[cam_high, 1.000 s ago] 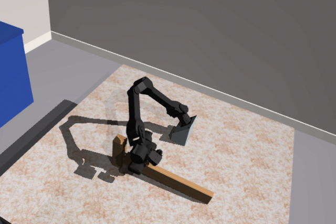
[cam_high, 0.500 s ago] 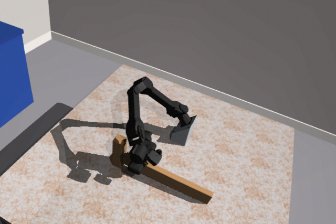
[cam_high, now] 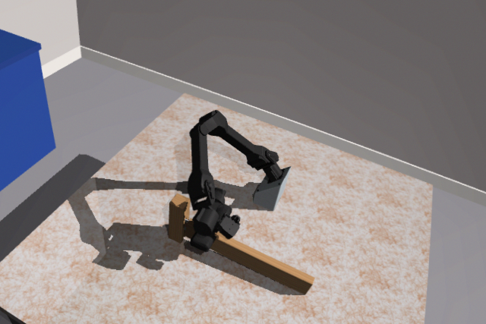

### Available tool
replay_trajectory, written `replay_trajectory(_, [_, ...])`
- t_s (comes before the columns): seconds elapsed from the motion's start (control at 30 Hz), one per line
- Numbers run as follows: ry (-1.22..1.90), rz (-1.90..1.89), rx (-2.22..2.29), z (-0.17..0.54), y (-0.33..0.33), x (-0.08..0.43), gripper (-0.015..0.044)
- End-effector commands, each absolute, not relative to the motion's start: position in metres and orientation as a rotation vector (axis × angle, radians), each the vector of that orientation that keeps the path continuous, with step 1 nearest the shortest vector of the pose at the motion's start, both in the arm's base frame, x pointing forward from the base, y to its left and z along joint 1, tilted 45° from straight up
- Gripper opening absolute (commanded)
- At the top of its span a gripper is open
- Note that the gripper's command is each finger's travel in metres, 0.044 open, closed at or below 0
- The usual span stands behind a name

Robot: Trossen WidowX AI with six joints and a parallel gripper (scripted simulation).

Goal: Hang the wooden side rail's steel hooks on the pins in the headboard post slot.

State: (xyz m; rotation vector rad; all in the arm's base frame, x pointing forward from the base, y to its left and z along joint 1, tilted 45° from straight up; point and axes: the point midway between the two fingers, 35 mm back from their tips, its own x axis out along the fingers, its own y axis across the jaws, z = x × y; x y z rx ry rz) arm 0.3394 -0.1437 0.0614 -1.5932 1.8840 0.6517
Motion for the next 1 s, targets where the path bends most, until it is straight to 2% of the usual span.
replay_trajectory(0.0, [1.873, 0.656, -1.608, 0.0636, -0.1409, 0.3413, 0.0000])
replay_trajectory(0.97, [1.873, 0.656, -1.608, 0.0660, -0.1431, 0.3411, 0.0000])
